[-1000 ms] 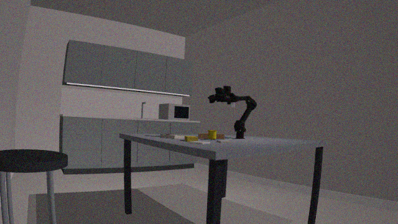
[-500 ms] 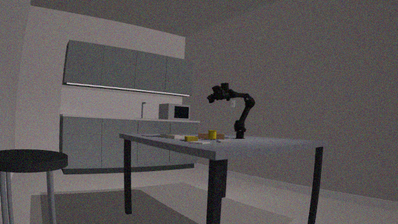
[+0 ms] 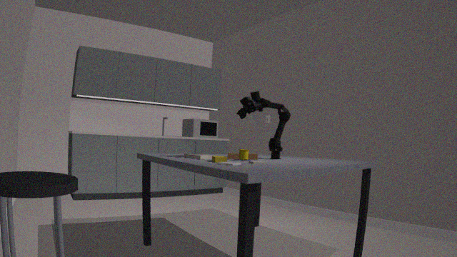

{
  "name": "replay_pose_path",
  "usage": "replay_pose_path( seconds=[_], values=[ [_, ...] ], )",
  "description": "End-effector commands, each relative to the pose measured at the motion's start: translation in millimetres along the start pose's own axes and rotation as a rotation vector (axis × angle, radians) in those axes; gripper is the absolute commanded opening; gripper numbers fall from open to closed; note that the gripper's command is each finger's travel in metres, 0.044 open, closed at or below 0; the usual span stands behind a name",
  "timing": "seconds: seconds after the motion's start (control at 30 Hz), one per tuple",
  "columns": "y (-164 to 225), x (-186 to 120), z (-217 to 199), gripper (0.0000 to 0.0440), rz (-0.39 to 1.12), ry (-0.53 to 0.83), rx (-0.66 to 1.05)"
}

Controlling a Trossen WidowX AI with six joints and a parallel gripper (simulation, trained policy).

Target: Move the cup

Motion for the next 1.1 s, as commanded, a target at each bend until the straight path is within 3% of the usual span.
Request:
replay_pose_path(
  seconds=[0.0, 1.07],
  values=[
    [-1.3, 3.0, 3.8, 0.0157, 0.03, 0.01, 0.039],
    [14.1, 30.4, 10.8, 0.0167, 0.324, 0.307, 0.441]
  ],
)
Point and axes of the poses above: the point midway between the two fingers, 35 mm back from their tips, its own x axis out along the fingers, its own z axis across the jaws, y = z × x, the point moved 4 cm from there along -x, back along the fingers, and after that the axes turned 13 degrees about x, right-handed, at the moved point
